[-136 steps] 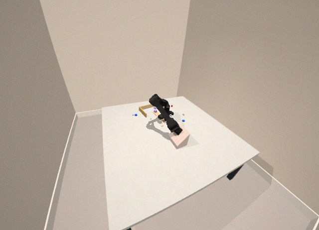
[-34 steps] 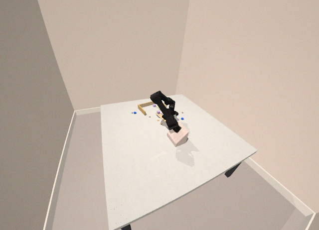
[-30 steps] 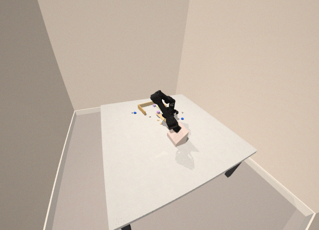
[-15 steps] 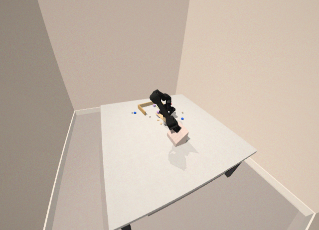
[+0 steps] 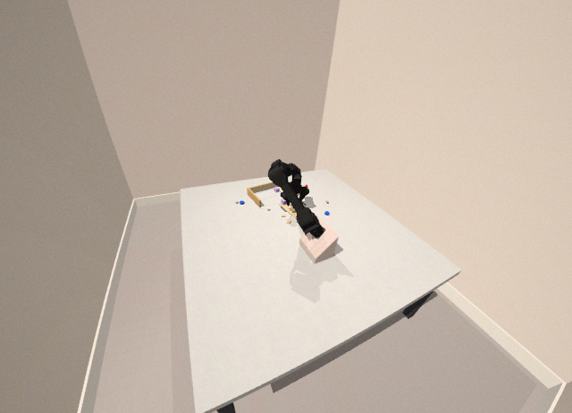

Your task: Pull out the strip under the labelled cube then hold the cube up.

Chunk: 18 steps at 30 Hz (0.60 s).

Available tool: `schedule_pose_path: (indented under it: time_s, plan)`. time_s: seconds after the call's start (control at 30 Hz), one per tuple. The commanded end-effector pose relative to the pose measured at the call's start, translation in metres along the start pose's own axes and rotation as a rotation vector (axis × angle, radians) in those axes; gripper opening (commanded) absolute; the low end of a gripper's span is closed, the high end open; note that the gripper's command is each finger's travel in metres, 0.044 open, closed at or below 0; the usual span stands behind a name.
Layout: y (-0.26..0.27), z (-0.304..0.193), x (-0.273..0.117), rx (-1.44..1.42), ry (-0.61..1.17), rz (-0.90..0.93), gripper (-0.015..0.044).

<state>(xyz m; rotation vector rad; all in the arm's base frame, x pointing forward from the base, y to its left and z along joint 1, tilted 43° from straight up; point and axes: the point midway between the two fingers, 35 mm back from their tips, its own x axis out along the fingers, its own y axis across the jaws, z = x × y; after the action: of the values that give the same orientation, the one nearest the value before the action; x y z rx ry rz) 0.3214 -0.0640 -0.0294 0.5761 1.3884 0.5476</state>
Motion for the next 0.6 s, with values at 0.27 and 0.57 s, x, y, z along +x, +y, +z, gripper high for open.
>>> schedule_pose_path:
  time_s: [0.27,0.57]
  plan:
    - [0.004,0.046,-0.005,0.002,-0.002,0.006,0.044]
    - [0.009,0.081,-0.008,0.001,-0.003,0.006,0.044]
